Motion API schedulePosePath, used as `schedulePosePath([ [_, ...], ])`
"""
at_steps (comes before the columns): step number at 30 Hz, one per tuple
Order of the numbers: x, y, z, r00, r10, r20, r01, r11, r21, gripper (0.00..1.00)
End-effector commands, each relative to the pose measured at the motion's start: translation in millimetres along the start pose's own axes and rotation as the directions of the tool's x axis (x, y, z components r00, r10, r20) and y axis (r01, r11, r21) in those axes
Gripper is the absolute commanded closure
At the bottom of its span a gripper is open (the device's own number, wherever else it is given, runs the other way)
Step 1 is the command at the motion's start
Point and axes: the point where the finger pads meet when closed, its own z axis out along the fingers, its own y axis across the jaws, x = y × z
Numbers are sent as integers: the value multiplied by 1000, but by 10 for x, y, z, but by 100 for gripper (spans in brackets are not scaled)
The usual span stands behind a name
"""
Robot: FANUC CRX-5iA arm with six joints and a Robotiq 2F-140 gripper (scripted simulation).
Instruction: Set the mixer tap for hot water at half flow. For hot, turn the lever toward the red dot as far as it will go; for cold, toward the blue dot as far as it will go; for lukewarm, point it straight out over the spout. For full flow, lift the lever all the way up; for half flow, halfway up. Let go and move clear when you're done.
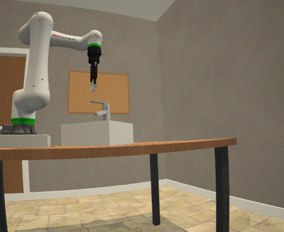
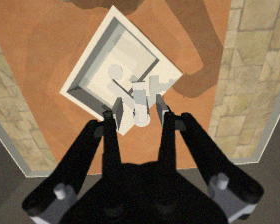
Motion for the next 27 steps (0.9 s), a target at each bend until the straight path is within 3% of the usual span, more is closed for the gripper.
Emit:
schedulePosePath([
  [1, -1, 0, -2, 1000, 0, 0, 0, 1000, 0, 60],
  [27, 0, 2, 117, 1000, 0, 0, 0, 1000, 0, 60],
])
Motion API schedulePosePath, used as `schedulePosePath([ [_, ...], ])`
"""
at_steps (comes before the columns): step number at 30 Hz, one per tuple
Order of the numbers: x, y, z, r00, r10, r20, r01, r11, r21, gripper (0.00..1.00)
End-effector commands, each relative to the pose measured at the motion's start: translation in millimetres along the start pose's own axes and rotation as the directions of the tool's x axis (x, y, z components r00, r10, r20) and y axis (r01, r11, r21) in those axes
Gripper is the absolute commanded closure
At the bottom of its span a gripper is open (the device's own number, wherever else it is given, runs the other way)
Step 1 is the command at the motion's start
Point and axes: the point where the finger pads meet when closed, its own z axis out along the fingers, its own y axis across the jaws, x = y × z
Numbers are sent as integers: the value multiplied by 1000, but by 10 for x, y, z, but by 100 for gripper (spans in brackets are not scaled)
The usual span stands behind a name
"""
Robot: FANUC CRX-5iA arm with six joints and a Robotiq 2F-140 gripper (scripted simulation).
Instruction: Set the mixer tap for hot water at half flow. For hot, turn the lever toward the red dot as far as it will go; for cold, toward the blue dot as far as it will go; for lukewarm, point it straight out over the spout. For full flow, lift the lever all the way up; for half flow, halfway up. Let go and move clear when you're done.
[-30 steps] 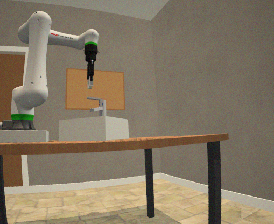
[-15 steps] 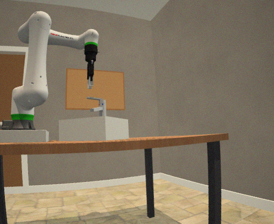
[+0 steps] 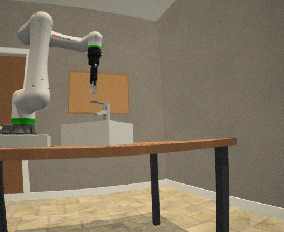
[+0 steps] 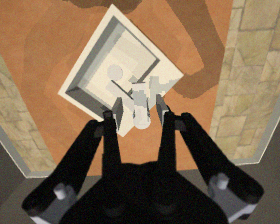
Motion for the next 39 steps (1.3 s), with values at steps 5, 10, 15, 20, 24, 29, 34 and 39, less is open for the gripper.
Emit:
schedulePosePath([
  [5, 0, 2, 82, 1000, 0, 0, 0, 1000, 0, 60],
  [10, 0, 3, 164, 1000, 0, 0, 0, 1000, 0, 60],
  [15, 1, 4, 230, 1000, 0, 0, 0, 1000, 0, 60],
  [20, 1, 5, 291, 1000, 0, 0, 0, 1000, 0, 60],
  [24, 2, 5, 342, 1000, 0, 0, 0, 1000, 0, 60],
  [29, 2, 6, 389, 1000, 0, 0, 0, 1000, 0, 60],
  [34, 2, 6, 407, 1000, 0, 0, 0, 1000, 0, 60],
  [39, 2, 7, 420, 1000, 0, 0, 0, 1000, 0, 60],
])
